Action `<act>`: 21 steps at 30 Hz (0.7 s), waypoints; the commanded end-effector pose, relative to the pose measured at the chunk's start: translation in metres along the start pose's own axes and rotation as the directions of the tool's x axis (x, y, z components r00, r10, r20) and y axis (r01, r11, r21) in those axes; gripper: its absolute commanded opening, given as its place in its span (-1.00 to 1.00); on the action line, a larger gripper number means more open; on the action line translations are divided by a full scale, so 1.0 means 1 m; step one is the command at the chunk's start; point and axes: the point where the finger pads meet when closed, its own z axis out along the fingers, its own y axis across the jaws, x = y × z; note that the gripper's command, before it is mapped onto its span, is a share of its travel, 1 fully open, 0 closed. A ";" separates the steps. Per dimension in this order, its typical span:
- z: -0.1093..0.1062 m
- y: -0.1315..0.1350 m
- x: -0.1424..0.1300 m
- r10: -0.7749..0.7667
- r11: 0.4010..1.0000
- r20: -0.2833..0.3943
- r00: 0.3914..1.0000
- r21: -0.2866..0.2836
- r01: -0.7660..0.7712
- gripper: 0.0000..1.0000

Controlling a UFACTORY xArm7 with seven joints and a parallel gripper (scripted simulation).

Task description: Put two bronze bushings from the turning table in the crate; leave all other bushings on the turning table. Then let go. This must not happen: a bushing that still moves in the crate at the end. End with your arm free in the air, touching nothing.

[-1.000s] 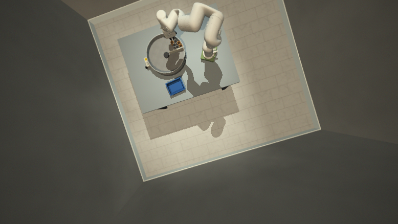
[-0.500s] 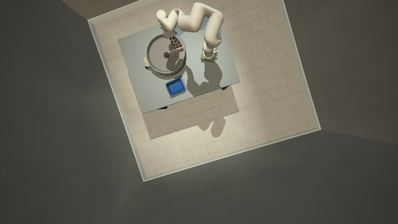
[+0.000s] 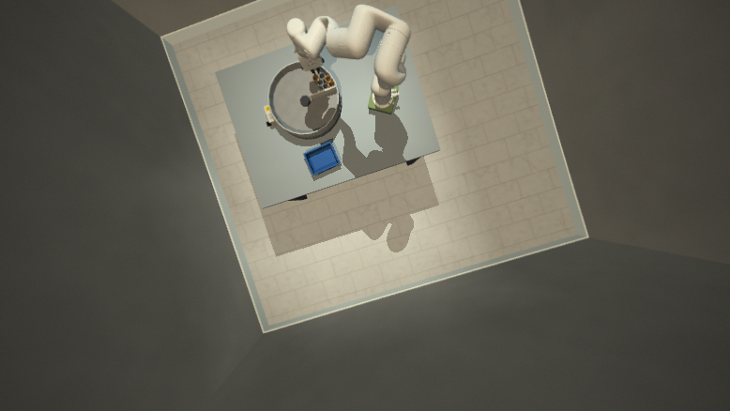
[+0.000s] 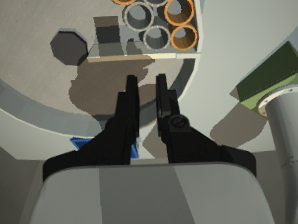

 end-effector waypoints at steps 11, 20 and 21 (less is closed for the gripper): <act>-0.001 -0.001 0.001 0.000 1.000 -0.003 1.000 0.003 0.000 -0.69; -0.001 -0.001 0.001 -0.007 1.000 -0.003 1.000 0.003 0.007 -0.06; 0.000 -0.002 0.002 -0.013 1.000 -0.003 1.000 0.003 0.013 -0.06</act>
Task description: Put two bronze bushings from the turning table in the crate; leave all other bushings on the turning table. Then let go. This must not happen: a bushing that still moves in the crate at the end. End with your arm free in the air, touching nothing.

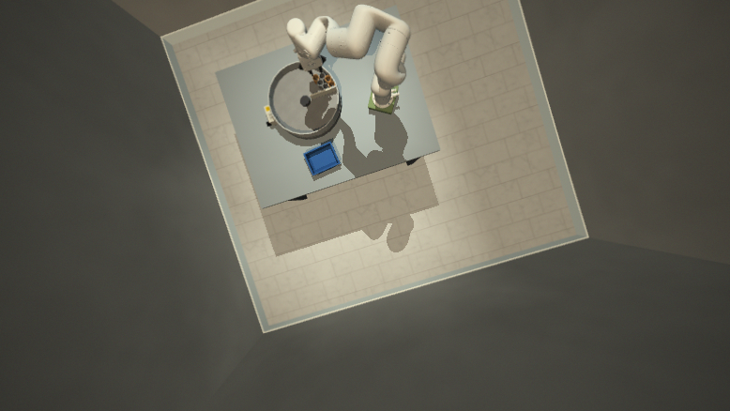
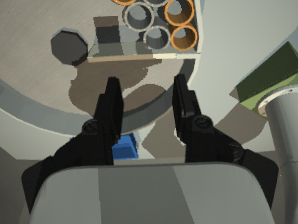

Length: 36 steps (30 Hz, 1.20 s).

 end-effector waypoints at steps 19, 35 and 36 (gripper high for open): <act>0.050 -0.020 0.034 -0.444 0.896 -0.004 0.896 0.000 0.444 -0.06; 0.085 -0.033 0.057 -0.698 0.716 -0.004 0.716 -0.001 0.698 -0.06; 0.086 -0.033 0.057 -0.701 0.713 -0.004 0.713 -0.001 0.701 -0.06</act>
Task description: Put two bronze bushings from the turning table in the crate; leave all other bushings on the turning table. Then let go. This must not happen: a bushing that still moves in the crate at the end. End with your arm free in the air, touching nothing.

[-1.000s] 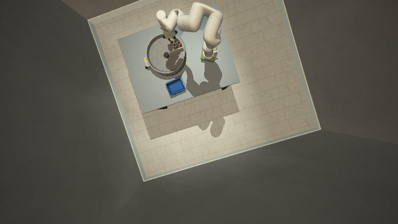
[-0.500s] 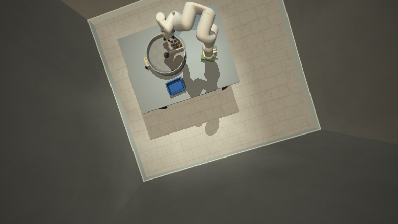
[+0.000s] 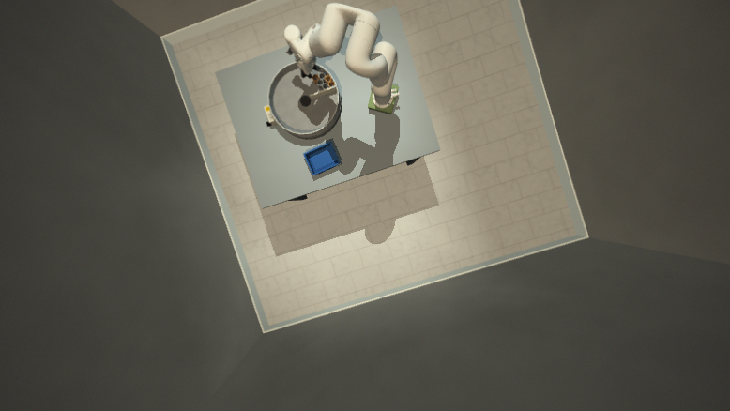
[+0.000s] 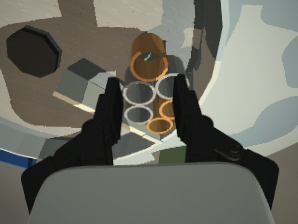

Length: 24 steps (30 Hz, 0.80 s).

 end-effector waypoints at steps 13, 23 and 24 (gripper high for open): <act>0.003 0.000 0.005 -0.042 0.999 -0.004 0.999 0.007 0.042 -0.06; 0.003 0.002 0.007 -0.042 0.999 -0.004 0.999 0.008 0.042 -0.06; 0.003 0.002 0.007 -0.042 0.999 -0.004 0.999 0.008 0.042 -0.06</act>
